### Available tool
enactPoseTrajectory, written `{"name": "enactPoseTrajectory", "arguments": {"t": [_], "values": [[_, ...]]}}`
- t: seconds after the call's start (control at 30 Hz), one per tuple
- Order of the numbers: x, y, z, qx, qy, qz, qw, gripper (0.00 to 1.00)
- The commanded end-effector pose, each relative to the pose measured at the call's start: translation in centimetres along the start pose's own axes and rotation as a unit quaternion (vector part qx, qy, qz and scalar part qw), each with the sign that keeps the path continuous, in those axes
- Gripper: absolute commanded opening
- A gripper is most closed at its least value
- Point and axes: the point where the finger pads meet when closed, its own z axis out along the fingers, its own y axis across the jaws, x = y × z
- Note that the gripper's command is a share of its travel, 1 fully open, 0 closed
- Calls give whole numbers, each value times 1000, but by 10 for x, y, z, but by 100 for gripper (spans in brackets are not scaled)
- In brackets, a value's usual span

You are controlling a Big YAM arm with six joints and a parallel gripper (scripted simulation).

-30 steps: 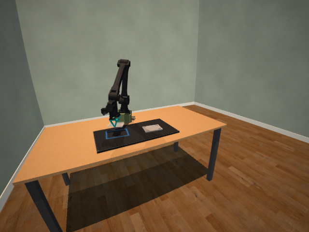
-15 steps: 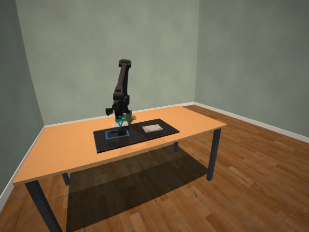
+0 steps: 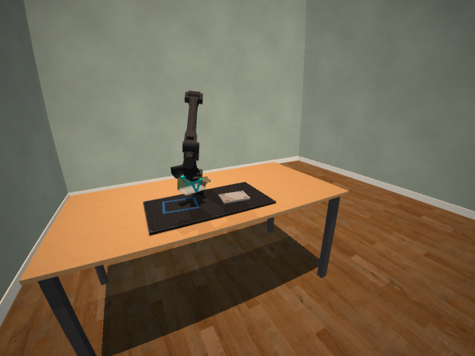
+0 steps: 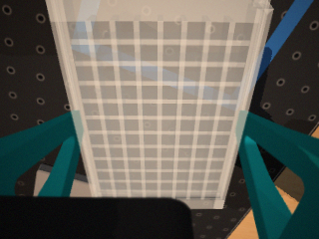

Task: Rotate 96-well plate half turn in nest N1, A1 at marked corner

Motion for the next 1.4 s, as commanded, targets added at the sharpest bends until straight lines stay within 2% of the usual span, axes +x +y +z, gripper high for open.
{"name": "enactPoseTrajectory", "arguments": {"t": [0.0, 0.07, 0.1, 0.23, 0.4, 0.57, 0.63, 0.8, 1.0, 1.2, 1.27, 1.37], "values": [[11, 5, -9, -5, -3, -81, 997, 0], [11, 5, -9, -5, -3, -81, 997, 0], [9, 15, -15, -13, -9, -99, 995, 0], [22, 20, -14, -11, -8, -165, 986, 0], [36, 32, -18, -15, -13, -247, 969, 0], [48, 50, -26, -23, -21, -328, 944, 0], [48, 50, -26, -23, -21, -328, 944, 0], [64, 57, -27, -23, -21, -406, 914, 0], [84, 66, -27, -21, -22, -495, 869, 0], [97, 72, -25, -20, -19, -498, 867, 0], [103, 74, -24, -18, -17, -488, 872, 0], [112, 77, -20, -15, -13, -488, 873, 0]]}}
